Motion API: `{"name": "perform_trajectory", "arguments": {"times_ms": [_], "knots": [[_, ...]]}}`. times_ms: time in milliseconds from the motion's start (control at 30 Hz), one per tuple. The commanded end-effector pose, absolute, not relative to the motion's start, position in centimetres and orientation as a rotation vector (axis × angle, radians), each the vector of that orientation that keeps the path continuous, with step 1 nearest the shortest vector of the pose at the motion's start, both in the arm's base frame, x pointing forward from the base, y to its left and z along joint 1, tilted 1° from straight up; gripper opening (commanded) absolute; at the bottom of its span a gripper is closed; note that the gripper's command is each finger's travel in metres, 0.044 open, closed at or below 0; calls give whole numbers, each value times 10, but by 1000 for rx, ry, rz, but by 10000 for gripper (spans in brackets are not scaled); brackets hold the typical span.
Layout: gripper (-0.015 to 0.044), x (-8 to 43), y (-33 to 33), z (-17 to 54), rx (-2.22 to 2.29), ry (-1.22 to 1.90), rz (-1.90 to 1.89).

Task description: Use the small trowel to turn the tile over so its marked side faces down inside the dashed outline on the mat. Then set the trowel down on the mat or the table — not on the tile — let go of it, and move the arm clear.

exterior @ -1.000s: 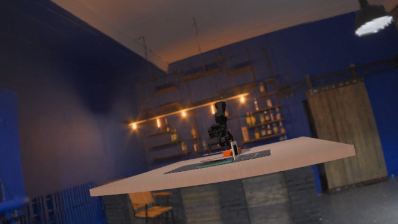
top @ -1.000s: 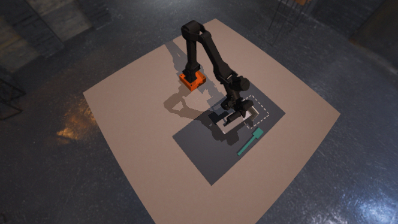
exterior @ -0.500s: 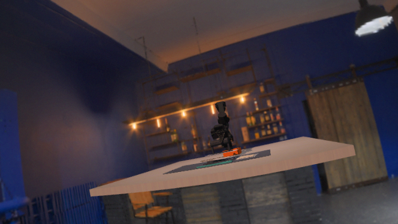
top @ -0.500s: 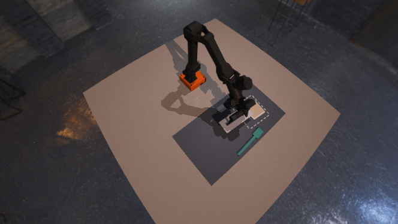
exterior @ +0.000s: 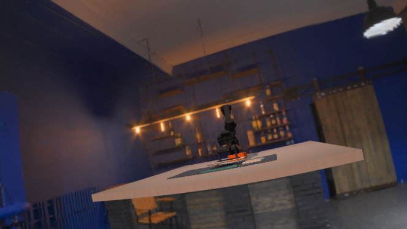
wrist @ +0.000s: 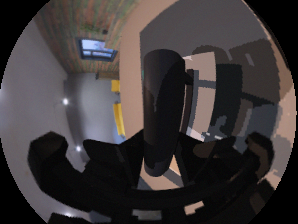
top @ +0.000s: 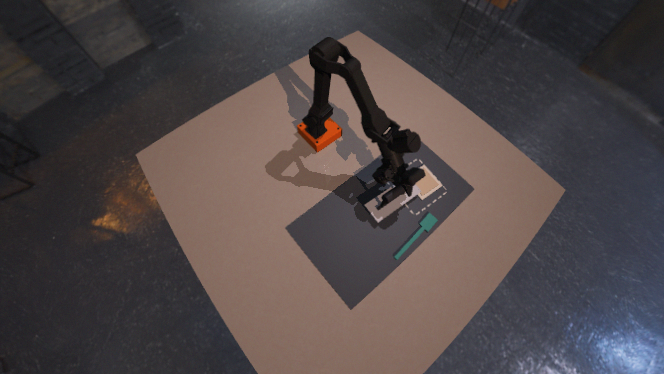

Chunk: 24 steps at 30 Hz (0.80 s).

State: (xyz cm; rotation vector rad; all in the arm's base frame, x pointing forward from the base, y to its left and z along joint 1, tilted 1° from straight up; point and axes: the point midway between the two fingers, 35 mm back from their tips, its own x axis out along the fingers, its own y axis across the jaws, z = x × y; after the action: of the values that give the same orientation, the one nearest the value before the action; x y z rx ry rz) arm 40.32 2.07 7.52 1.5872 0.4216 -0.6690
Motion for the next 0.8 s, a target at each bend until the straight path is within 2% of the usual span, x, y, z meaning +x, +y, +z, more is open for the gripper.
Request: {"name": "perform_trajectory", "arguments": {"times_ms": [0,367,767], "knots": [[0,403,0,92,1592,400,-663],[0,385,-63,132,1585,393,-656],[0,384,-66,134,1584,392,-655]]}}
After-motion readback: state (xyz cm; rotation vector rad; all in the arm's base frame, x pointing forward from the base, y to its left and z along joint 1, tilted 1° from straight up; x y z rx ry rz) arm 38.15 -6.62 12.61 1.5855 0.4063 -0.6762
